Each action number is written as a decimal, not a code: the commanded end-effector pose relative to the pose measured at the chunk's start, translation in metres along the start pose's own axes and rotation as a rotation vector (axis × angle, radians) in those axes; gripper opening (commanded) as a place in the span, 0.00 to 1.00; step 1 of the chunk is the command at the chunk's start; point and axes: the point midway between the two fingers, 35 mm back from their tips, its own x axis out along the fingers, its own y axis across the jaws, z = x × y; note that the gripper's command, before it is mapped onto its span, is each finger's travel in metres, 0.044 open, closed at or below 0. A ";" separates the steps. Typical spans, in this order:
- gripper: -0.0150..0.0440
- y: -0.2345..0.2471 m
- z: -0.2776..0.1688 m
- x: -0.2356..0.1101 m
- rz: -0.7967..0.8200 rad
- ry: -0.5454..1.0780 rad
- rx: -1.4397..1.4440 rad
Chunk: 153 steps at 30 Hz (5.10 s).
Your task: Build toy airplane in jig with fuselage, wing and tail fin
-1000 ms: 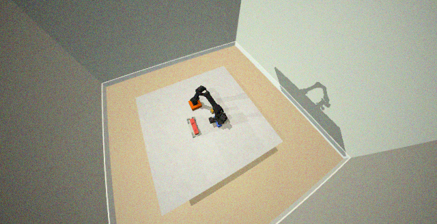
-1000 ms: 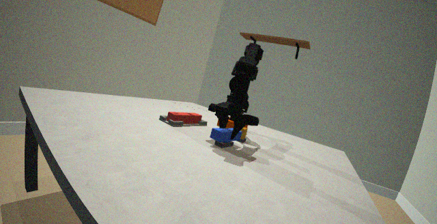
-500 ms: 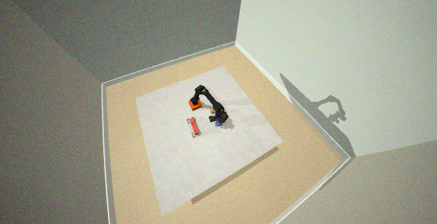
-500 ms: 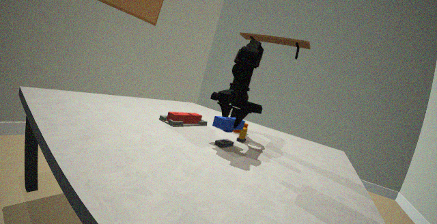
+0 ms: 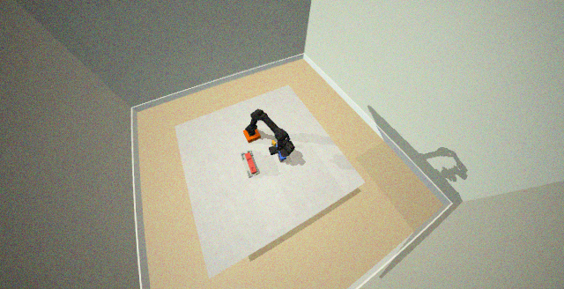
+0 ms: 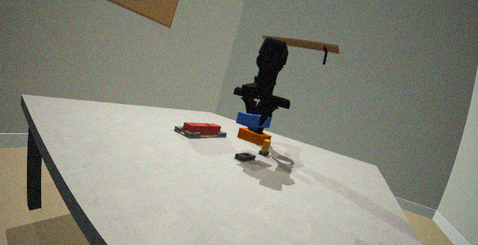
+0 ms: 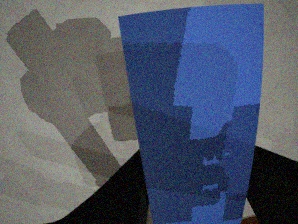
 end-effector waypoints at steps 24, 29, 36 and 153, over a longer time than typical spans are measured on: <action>0.25 -0.052 0.006 -0.020 0.003 -0.001 0.255; 0.25 -0.068 0.007 -0.018 0.002 -0.002 0.339; 0.25 -0.091 0.007 -0.014 -0.001 -0.002 0.458; 0.35 -0.261 -0.059 0.060 -0.012 0.000 1.501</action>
